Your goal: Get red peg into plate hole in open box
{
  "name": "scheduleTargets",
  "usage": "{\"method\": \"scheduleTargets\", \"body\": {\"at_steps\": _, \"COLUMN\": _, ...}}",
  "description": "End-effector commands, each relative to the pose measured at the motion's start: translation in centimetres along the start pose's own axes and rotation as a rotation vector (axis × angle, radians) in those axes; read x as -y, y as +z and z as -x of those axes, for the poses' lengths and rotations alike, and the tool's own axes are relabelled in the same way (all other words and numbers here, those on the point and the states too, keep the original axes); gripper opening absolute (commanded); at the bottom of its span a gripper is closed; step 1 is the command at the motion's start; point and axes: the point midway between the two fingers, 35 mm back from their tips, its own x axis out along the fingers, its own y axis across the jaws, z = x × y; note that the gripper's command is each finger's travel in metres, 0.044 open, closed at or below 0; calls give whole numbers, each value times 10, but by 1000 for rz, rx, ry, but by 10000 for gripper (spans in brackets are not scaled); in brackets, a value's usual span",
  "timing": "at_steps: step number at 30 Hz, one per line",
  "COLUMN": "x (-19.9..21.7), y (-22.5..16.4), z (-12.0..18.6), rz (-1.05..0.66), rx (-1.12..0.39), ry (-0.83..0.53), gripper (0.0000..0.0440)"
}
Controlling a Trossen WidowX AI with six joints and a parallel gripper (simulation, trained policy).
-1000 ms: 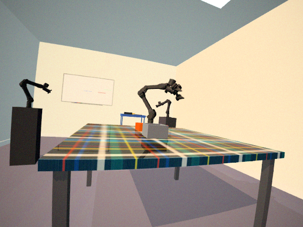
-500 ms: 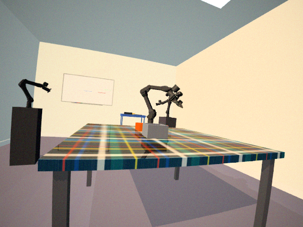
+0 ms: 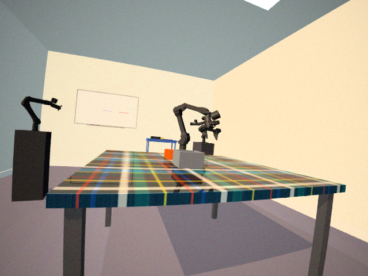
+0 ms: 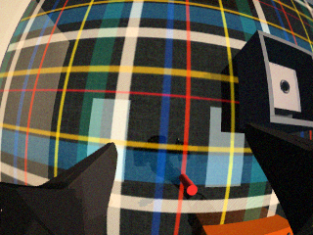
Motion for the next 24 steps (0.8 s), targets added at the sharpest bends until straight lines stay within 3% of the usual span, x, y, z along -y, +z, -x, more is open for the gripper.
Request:
{"method": "scheduleTargets", "body": {"at_steps": 1, "x": 9, "y": -21, "z": -14, "rz": -108, "rx": -111, "ry": -56, "gripper": 440}}
{"method": "scheduleTargets", "body": {"at_steps": 14, "x": 28, "y": -71, "z": -41, "rz": -445, "rx": -346, "ry": -246, "gripper": 440}}
{"method": "scheduleTargets", "body": {"at_steps": 24, "x": 30, "y": -101, "z": -70, "rz": -646, "rx": -408, "ry": -333, "gripper": 440}}
